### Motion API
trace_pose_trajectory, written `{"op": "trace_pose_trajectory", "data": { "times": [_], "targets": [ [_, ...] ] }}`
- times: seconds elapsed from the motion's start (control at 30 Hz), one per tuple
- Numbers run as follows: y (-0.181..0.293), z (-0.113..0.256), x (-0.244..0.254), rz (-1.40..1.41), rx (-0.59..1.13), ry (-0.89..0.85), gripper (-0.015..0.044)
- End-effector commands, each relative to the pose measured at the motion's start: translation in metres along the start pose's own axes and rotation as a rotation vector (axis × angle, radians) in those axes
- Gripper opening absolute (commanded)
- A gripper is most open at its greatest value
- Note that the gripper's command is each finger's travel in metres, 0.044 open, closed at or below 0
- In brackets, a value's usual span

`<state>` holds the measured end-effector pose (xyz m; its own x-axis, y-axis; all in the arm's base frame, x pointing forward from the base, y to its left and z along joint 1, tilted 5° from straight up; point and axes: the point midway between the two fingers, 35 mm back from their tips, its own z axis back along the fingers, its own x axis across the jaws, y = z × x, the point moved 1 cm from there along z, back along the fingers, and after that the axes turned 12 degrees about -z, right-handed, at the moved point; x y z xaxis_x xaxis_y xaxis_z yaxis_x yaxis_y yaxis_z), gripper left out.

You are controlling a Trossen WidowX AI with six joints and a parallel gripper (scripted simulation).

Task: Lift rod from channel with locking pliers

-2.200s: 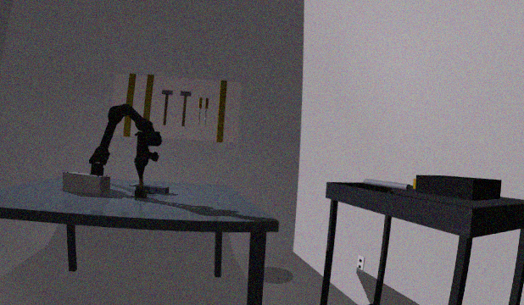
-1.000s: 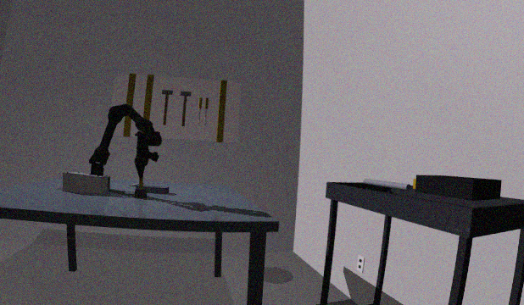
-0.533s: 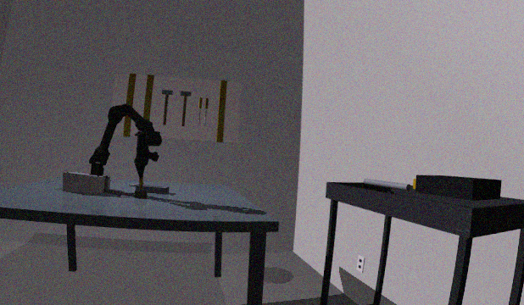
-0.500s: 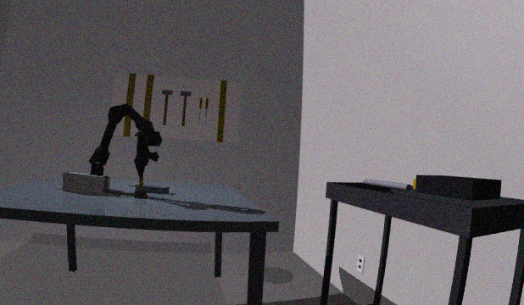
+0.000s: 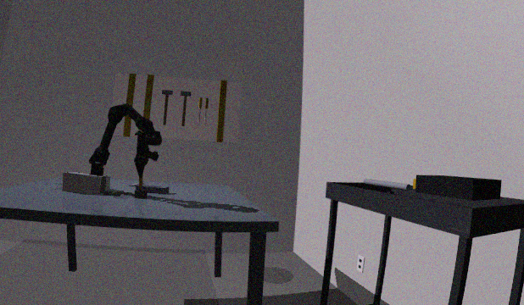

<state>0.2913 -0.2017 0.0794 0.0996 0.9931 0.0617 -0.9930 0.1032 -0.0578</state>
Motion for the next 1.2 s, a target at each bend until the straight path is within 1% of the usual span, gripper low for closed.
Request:
{"op": "trace_pose_trajectory", "data": {
  "times": [0.0,0.37,0.53,1.17],
  "targets": [
    [-0.002,0.013,0.0,-0.001,-0.012,0.011,0.0319],
    [0.0,0.035,0.001,0.001,-0.012,0.02,0.0319],
    [-0.001,0.035,0.002,-0.001,-0.012,0.02,0.0319],
    [-0.011,0.035,0.034,-0.047,-0.011,0.019,0.0319]
  ]
}}
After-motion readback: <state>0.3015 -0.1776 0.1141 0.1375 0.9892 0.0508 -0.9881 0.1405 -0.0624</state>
